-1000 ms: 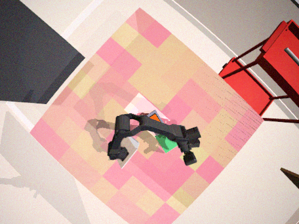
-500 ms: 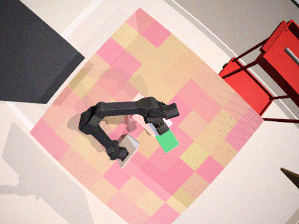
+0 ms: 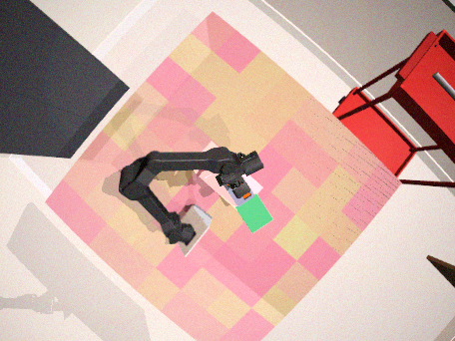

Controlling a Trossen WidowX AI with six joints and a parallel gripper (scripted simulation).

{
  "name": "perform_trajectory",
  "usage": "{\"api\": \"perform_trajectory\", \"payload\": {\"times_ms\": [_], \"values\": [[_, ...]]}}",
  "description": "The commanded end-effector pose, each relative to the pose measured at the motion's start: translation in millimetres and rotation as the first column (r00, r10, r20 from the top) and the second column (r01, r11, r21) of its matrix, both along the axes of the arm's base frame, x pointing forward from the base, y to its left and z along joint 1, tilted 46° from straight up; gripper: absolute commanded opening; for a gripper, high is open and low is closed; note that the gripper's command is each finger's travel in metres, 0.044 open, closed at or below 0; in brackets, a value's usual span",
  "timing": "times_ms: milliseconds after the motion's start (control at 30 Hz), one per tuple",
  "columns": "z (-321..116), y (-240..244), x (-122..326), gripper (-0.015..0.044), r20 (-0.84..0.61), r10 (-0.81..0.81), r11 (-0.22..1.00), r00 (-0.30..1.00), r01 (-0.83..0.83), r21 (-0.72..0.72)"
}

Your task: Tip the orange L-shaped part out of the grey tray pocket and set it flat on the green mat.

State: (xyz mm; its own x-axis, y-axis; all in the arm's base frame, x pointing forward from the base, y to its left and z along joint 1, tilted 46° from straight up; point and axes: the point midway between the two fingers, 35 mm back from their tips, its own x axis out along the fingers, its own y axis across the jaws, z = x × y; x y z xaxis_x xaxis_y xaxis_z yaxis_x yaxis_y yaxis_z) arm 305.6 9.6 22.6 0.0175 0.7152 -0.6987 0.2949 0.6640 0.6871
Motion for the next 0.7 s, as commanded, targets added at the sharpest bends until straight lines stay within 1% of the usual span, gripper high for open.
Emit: {"api": "perform_trajectory", "payload": {"times_ms": [0, 667], "values": [[-11, 12, -4, 0.018, -0.011, -0.002, 1.0, 1.0, 0.002, 0.008], [-29, 30, -3, 0.018, -0.011, -0.003, 1.0, 1.0, 0.003, 0.008]]}}
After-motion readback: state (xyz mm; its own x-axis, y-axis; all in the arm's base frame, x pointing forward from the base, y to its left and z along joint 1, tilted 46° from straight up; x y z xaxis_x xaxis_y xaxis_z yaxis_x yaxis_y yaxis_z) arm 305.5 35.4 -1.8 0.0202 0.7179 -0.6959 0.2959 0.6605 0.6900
